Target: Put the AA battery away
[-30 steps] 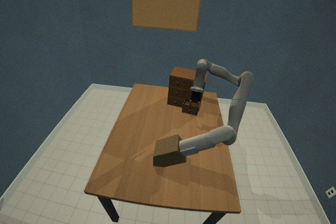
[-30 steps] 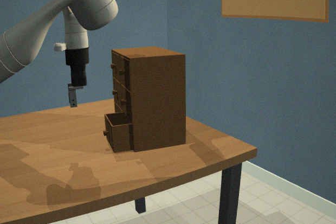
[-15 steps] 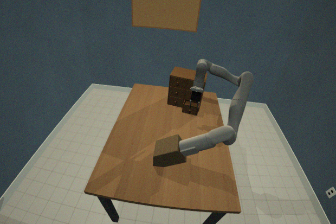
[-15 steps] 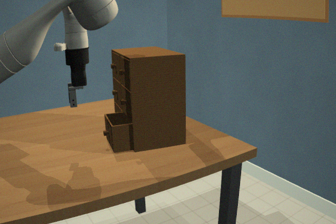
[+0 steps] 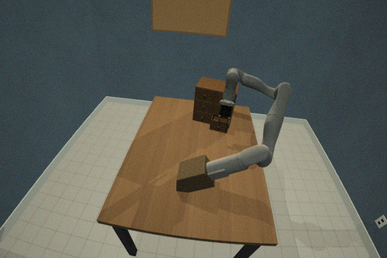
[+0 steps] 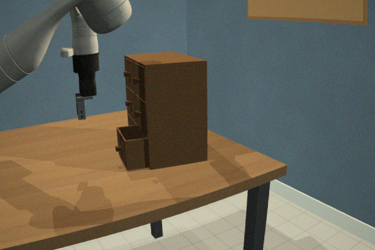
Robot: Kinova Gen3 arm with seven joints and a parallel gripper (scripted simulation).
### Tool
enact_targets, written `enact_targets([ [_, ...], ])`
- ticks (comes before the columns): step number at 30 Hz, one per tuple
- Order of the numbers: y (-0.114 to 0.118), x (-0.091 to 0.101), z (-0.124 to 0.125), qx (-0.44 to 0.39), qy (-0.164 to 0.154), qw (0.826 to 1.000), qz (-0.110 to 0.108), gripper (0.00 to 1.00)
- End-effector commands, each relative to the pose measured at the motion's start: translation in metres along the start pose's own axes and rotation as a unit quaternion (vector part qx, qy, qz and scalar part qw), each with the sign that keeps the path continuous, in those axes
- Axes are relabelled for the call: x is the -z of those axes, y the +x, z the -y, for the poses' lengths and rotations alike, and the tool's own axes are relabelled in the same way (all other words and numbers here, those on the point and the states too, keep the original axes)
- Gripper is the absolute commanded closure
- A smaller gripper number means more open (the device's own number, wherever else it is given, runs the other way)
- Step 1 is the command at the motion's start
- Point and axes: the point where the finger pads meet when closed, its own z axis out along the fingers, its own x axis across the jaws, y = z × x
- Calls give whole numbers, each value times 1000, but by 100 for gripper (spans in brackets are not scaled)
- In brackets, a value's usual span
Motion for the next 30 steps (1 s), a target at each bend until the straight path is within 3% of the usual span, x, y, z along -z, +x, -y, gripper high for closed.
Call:
enact_targets([
  [1, 1, 1, 1, 1, -1, 1000, -1, 0],
  [7, 4, 6, 11, 1, -1, 1000, -1, 0],
  [17, 20, 28, 56, 1, -1, 1000, -1, 0],
  [30, 27, 38, 77, 1, -1, 1000, -1, 0],
])
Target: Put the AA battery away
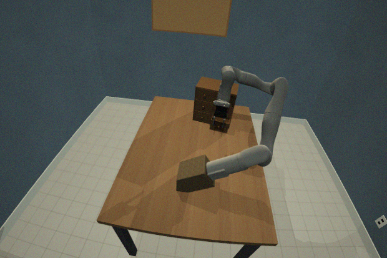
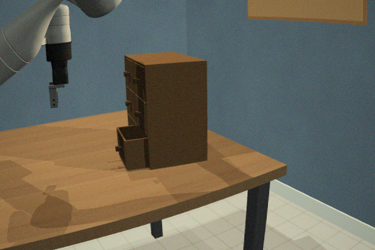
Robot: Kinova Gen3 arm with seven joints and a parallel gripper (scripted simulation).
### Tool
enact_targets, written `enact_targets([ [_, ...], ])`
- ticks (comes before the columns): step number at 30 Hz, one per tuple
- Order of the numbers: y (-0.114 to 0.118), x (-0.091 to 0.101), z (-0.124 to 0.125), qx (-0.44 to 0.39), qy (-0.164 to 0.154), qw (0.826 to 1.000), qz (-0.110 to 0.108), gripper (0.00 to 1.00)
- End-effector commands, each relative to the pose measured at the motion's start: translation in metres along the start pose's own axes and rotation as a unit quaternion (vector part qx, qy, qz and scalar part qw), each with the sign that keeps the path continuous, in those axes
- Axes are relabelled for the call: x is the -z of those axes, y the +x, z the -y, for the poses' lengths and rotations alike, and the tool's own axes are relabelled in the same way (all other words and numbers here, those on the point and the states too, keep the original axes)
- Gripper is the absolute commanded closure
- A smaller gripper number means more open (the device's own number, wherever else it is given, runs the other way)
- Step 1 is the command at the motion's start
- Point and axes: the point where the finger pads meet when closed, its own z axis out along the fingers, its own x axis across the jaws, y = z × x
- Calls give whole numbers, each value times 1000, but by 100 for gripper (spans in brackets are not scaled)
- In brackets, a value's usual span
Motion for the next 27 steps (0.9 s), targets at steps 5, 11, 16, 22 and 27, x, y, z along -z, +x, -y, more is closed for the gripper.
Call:
enact_targets([
  [5, 1, 1, 1, 2, -4, 1000, 0, 0],
  [11, 1, -2, -2, 2, -22, 1000, 0, 0],
  [16, 1, -11, -8, 2, -66, 998, 0, 0],
  [22, 1, -24, -17, 2, -136, 991, 0, 0],
  [27, 1, -36, -26, 2, -199, 980, -1, 0],
])
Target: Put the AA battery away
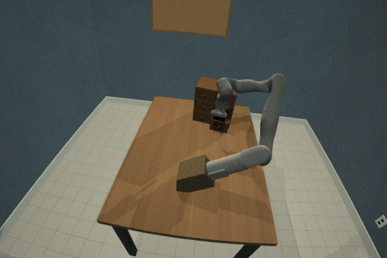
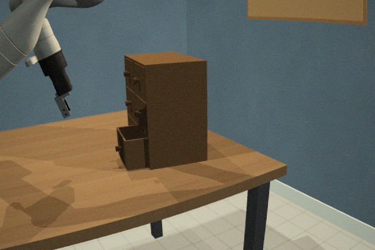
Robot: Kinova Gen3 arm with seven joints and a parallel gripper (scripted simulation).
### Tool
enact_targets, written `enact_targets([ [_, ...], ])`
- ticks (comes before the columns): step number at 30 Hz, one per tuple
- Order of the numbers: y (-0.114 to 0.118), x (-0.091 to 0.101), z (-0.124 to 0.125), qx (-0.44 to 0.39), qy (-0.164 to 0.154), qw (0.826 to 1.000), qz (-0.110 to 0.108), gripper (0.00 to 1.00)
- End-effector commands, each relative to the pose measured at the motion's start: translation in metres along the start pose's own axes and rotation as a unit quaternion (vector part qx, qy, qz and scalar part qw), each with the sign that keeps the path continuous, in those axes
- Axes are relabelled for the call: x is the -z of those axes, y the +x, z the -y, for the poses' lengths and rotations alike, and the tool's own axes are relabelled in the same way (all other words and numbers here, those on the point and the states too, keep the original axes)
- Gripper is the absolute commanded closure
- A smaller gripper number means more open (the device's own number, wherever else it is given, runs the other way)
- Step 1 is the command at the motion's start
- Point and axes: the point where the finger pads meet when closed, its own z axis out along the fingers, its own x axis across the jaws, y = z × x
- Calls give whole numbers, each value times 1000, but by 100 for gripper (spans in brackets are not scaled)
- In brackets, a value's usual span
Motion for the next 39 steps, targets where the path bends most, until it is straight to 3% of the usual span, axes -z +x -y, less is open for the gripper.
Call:
enact_targets([
  [1, -1, -7, 4, 17, -41, 999, 2, 0],
  [11, -1, -39, -5, 17, -184, 983, 0, 0],
  [13, -1, -39, -5, 17, -184, 983, 0, 0],
  [22, -1, -61, -10, 17, -277, 961, -2, 0],
  [28, -1, -70, -13, 17, -317, 948, -3, 0],
  [39, -1, -76, -15, 17, -342, 940, -3, 0],
])
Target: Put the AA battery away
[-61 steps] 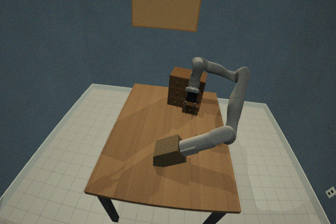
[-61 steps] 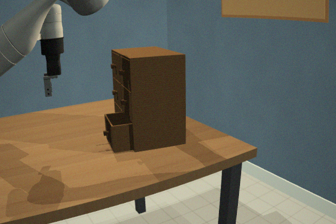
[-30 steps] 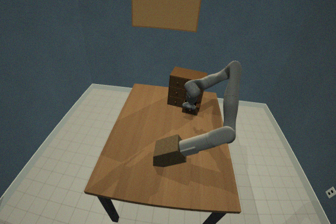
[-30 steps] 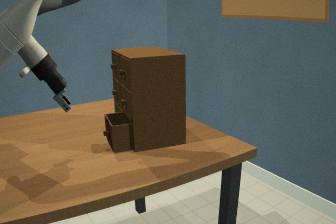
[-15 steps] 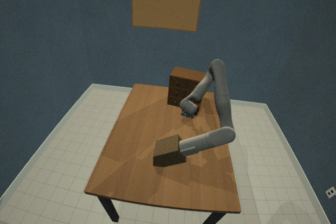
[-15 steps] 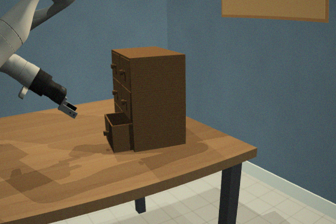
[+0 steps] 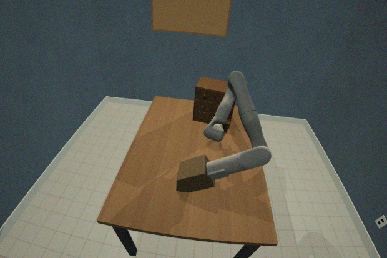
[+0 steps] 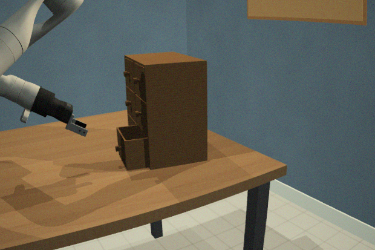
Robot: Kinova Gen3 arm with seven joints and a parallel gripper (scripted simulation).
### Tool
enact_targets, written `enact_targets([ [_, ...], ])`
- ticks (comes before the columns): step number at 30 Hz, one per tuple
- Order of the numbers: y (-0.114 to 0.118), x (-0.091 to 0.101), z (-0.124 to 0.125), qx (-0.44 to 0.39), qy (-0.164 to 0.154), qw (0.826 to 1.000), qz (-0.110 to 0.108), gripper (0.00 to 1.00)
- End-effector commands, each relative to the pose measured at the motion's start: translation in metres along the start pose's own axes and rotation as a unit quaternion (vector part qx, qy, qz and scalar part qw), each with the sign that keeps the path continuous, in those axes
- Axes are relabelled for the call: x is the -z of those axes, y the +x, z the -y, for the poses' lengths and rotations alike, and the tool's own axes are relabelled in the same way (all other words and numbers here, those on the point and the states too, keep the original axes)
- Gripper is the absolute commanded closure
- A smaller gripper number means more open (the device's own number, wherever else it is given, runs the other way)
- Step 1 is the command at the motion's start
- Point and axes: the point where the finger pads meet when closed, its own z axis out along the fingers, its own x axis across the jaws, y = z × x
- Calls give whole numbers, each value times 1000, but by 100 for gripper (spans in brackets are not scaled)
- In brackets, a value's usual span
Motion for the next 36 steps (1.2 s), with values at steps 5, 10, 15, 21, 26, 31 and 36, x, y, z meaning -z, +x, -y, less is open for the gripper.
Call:
enact_targets([
  [5, 2, 1, 4, 8, -4, 1000, -2, 0],
  [10, 2, 1, 4, 8, -4, 1000, -2, 33],
  [15, 2, 1, 4, 8, -4, 1000, -2, 33],
  [21, 2, 1, 4, 8, -4, 1000, -2, 33],
  [26, 2, 1, 4, 8, -4, 1000, -2, 33],
  [31, 2, 1, 4, 8, -4, 1000, -2, 33],
  [36, 2, 1, 4, 8, -4, 1000, -2, 33],
])
